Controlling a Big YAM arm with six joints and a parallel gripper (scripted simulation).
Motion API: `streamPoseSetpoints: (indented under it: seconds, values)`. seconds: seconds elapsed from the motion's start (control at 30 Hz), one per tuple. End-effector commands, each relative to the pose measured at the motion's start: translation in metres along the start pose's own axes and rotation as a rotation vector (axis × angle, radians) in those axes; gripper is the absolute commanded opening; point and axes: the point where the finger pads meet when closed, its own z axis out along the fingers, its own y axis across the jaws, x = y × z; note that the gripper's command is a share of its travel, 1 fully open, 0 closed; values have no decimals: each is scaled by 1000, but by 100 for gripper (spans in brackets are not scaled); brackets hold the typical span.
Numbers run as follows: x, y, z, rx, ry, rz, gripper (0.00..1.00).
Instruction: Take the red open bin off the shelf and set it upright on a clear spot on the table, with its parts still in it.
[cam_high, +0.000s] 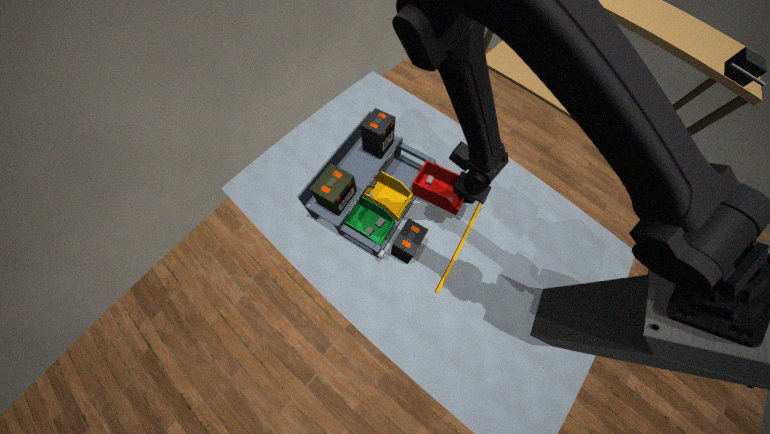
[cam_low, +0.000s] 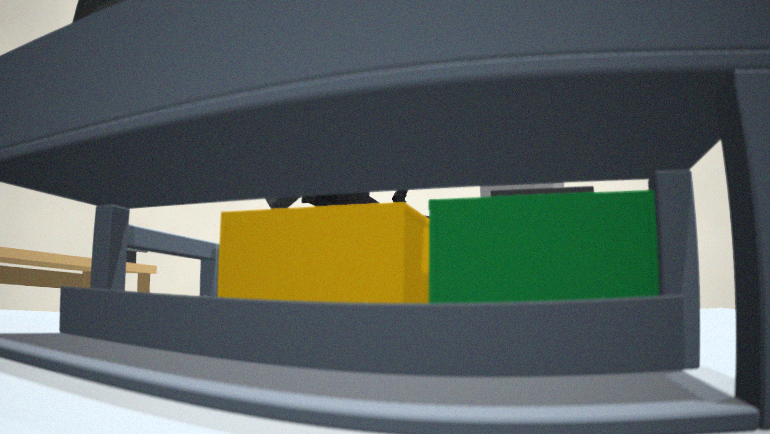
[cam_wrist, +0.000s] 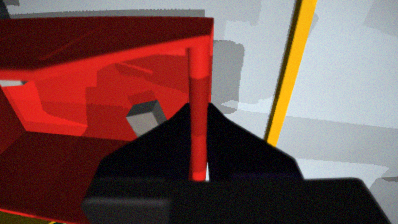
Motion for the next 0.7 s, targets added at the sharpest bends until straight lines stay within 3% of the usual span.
streamPoseSetpoints:
  seconds: [0.0,0.67]
  values:
    - [-2,-28,-3,34,-2,14,0]
    - [-2,-41,-4,36,-3,15,0]
